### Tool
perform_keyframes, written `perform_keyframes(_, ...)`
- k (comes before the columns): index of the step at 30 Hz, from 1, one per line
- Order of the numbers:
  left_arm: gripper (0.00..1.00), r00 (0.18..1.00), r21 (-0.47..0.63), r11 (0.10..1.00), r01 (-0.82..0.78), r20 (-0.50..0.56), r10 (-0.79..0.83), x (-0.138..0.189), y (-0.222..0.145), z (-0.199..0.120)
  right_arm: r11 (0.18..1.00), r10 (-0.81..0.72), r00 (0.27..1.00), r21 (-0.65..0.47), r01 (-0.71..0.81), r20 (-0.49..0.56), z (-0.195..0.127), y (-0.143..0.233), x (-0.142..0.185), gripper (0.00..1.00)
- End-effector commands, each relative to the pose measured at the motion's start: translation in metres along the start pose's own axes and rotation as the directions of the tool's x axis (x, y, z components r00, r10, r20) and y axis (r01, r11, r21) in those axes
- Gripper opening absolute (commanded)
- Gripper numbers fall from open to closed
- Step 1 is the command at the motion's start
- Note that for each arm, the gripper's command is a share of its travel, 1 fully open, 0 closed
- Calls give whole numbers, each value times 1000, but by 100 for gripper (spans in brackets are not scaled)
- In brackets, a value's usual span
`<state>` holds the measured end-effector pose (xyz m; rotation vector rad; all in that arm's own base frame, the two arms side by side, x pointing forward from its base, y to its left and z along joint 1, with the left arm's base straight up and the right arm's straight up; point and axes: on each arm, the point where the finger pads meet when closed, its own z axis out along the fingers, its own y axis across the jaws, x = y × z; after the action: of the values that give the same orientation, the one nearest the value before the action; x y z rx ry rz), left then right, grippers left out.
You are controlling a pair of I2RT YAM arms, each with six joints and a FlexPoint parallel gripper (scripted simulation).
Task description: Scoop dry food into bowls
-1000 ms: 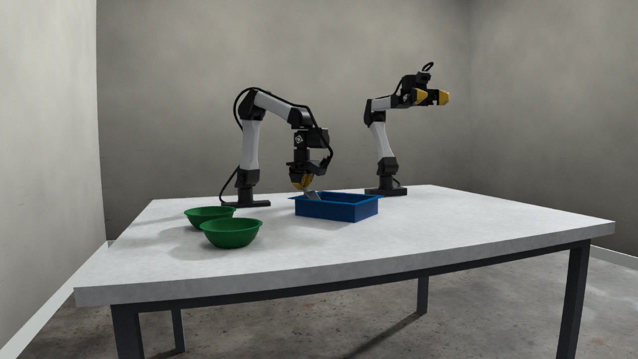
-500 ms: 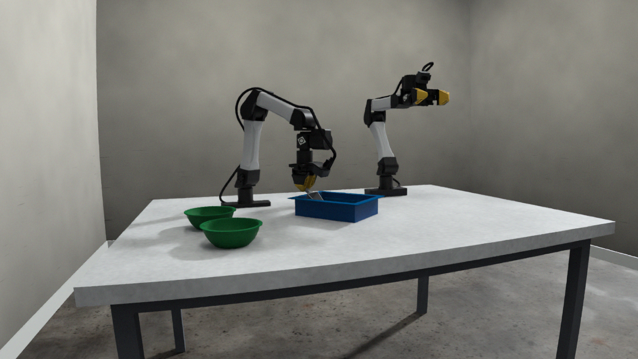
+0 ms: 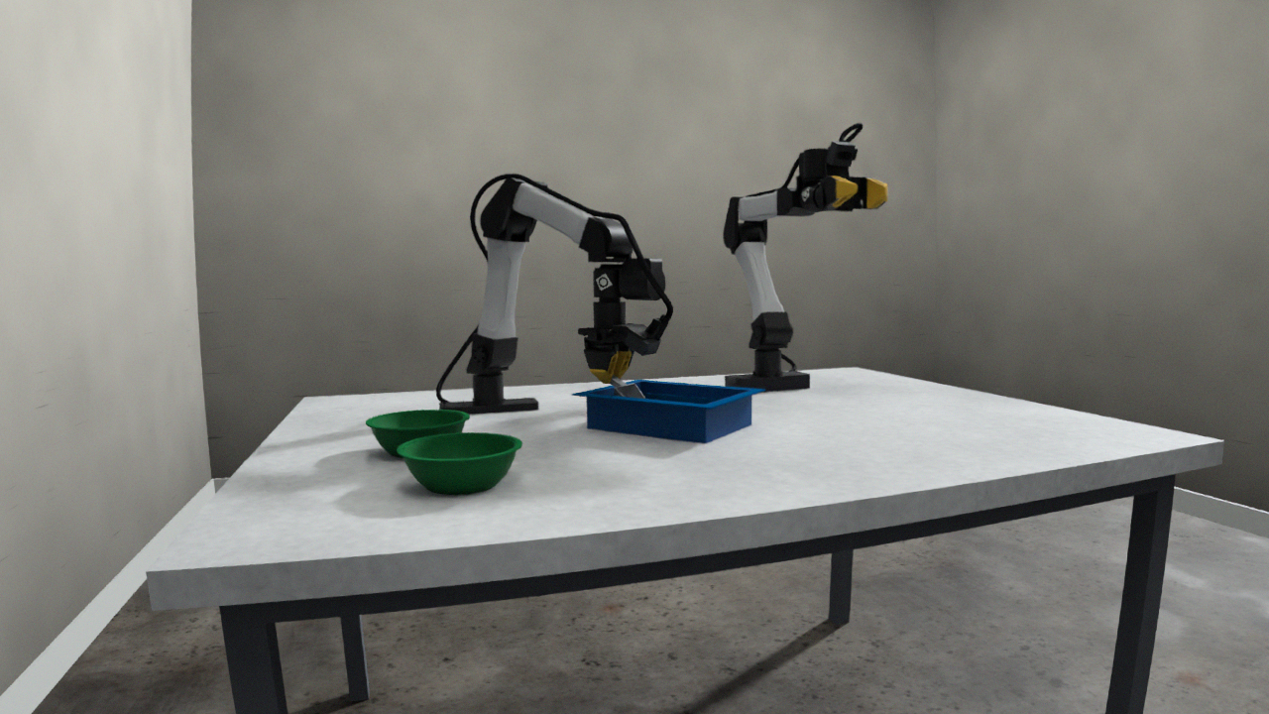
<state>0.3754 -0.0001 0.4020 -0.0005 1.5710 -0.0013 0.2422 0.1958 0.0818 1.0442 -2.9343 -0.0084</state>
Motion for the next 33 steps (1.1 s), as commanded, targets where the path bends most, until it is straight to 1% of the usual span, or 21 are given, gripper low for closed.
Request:
perform_keyframes(1,28,1000,0,1000,0,19,0,-7,0,-2,1000,-2,999,-8,2,-37,4,4,7,0)
perform_keyframes(14,28,1000,0,1000,0,19,0,-7,0,-2,1000,-2,999,-8,2,-37,5,4,7,0)
perform_keyframes(15,28,999,32,999,22,-47,-21,18,-9,6,1000,-2,999,-8,2,-37,5,4,7,0)
perform_keyframes(16,28,999,37,999,40,-22,-39,13,-10,7,1000,-2,999,-8,2,-37,5,4,7,0)
perform_keyframes(22,28,980,109,974,199,-30,-196,29,-37,14,1000,-2,999,-8,2,-37,5,4,7,0)
perform_keyframes(24,28,980,109,974,199,-30,-196,29,-37,14,1000,-2,999,-8,2,-37,5,4,7,0)
perform_keyframes(26,28,971,112,965,239,-36,-236,36,-42,17,1000,-2,999,-8,2,-37,5,4,7,0)
perform_keyframes(29,28,952,158,940,303,-83,-293,54,-61,20,1000,-2,999,-8,2,-37,5,4,7,0)
perform_keyframes(33,28,921,189,903,386,-139,-365,77,-81,21,1000,-2,999,-8,2,-37,5,4,7,0)
